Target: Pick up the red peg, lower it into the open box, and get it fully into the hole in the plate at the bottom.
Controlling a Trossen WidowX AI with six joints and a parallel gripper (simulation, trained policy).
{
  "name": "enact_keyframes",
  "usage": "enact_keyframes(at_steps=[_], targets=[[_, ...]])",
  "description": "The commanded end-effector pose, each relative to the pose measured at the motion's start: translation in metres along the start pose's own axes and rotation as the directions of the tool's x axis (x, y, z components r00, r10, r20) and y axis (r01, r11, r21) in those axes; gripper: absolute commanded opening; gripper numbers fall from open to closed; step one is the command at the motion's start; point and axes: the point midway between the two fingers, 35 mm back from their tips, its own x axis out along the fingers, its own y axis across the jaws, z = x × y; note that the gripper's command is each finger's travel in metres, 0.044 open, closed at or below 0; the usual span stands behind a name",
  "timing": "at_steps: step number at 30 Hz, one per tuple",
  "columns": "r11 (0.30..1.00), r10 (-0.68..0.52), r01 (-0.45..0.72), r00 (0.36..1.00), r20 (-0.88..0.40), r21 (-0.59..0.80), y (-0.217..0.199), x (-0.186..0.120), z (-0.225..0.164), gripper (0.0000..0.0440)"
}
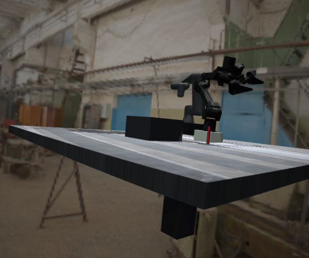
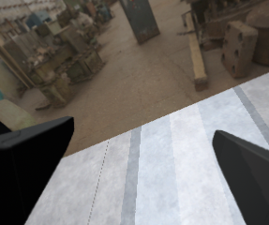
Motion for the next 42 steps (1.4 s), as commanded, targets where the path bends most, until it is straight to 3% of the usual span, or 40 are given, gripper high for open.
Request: enact_keyframes(at_steps=[1, 10, 19, 31, 42], targets=[[0.987, -0.113, 0.115, 0.993, -0.029, 0.113, -0.024, 0.0, -0.004, 0.044], [0.889, -0.315, 0.329, 0.944, -0.098, 0.317, -0.066, -0.011, -0.013, 0.044], [0.706, -0.48, 0.514, 0.853, -0.204, 0.488, -0.102, -0.028, -0.029, 0.044], [0.36, -0.615, 0.688, 0.683, -0.395, 0.629, -0.135, -0.058, -0.058, 0.044], [-0.008, -0.633, 0.765, 0.495, -0.595, 0.644, -0.15, -0.085, -0.087, 0.044]])
